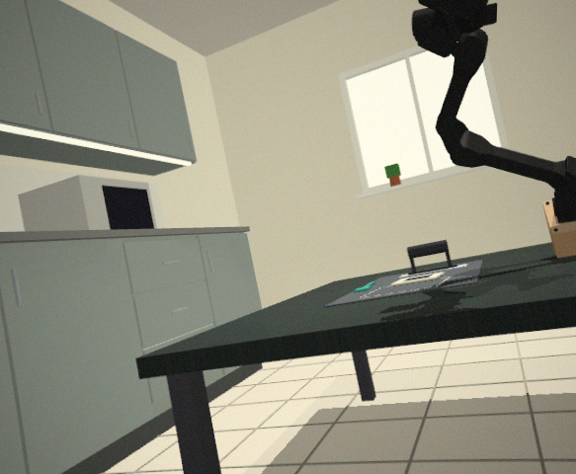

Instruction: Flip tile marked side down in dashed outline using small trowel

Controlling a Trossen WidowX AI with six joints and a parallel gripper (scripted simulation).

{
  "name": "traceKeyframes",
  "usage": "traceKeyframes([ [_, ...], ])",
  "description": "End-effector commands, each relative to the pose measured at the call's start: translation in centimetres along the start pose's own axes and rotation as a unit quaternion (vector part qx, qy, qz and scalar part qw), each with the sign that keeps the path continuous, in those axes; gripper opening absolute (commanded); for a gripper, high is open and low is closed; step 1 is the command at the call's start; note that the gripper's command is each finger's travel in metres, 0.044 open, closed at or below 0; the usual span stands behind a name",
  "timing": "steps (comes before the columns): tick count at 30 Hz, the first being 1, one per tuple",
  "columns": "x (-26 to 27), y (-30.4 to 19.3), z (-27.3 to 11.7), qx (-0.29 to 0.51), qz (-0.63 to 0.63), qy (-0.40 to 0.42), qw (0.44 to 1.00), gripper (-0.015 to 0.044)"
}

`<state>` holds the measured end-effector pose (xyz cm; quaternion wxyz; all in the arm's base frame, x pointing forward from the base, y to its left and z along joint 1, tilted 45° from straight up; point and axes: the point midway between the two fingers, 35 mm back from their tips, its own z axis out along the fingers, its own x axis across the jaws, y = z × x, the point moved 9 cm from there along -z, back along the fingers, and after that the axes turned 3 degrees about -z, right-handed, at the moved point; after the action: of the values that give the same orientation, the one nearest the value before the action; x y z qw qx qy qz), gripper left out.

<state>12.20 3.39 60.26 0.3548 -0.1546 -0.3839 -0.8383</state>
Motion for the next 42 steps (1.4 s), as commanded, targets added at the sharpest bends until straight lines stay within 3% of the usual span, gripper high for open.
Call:
traceKeyframes([
  [1,0.0,0.0,0.0,0.0,0.0,0.0,1.0,0.0374],
  [11,0.0,0.0,0.0,0.0,0.0,0.0,1.0,0.0111],
  [21,0.0,0.0,0.0,0.0,0.0,0.0,1.0,0.01],
  [25,0.0,0.0,0.0,0.0,0.0,0.0,1.0,0.0],
  [39,0.0,0.0,0.0,0.0,0.0,0.0,1.0,0.0],
  [42,0.0,0.0,0.0,0.0,0.0,0.0,1.0,0.0079],
])
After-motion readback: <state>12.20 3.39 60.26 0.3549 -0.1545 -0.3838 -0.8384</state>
